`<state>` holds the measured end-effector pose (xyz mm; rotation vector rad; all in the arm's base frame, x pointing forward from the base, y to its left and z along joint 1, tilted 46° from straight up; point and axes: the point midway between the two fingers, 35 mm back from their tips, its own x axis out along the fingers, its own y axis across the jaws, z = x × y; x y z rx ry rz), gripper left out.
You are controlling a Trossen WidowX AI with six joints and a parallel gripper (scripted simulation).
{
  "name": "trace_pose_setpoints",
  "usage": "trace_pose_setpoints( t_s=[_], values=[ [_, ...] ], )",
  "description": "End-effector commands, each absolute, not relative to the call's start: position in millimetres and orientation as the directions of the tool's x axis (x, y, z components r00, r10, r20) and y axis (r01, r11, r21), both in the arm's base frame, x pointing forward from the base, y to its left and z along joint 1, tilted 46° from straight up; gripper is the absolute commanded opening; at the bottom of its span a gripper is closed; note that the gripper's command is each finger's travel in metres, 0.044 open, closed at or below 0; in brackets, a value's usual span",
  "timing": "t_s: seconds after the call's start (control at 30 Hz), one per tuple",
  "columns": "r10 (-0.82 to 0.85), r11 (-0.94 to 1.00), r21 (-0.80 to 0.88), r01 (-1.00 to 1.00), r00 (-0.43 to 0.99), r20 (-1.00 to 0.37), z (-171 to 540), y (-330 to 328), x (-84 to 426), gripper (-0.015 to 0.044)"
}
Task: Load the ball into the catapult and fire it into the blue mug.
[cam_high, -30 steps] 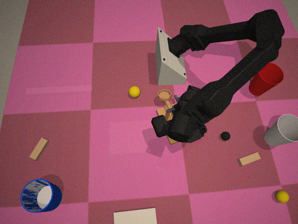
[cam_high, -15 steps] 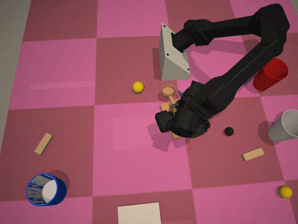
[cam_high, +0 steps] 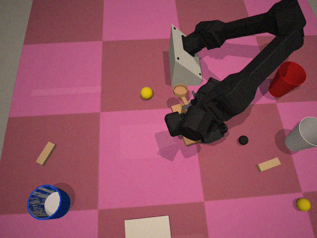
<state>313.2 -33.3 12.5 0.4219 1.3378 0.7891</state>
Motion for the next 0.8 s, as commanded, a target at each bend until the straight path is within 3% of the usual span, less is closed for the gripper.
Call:
trace_pose_setpoints(
  t_s=[0.0,0.57,0.77],
  values=[
    [0.71,0.696,0.695,-0.179,0.033,-0.703,5.5,-49.4,330.1,0.0],
    [0.707,0.645,0.666,0.375,0.038,-0.706,-82.3,-134.7,401.9,0.0],
    [0.707,0.638,0.661,0.395,0.039,-0.706,-89.3,-139.9,402.2,0.0]
  ],
)
